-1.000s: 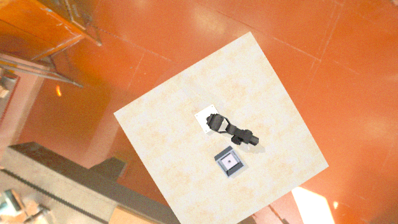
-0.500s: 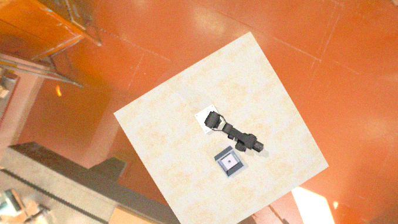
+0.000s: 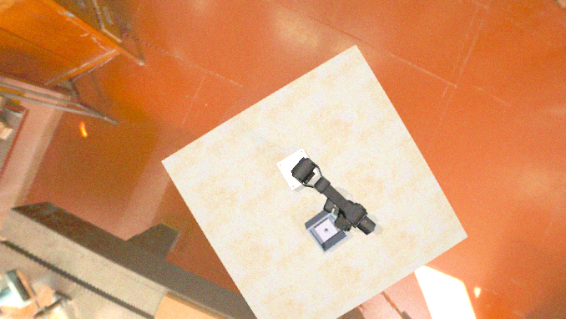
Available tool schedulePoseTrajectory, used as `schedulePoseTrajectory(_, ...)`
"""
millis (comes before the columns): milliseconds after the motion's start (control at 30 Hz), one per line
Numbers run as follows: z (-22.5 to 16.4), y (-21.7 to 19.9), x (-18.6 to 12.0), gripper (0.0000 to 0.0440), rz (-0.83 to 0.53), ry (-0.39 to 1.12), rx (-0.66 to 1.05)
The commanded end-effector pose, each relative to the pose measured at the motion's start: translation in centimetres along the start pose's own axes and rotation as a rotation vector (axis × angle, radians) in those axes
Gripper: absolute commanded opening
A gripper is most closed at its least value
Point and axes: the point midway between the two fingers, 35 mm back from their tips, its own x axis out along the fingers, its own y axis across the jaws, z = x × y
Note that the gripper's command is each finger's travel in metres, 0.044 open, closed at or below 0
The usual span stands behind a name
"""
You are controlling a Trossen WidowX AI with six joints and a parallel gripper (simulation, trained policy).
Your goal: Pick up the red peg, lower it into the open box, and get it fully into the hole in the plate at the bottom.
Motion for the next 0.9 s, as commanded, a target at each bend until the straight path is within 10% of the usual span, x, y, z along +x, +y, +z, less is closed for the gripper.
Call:
schedulePoseTrajectory(0,1.6,0.0,0.3,0.0000,-0.016,-0.017,0.012)
schedulePoseTrajectory(867,10.7,-0.6,4.1,0.0006,-0.042,-0.059,0.142)
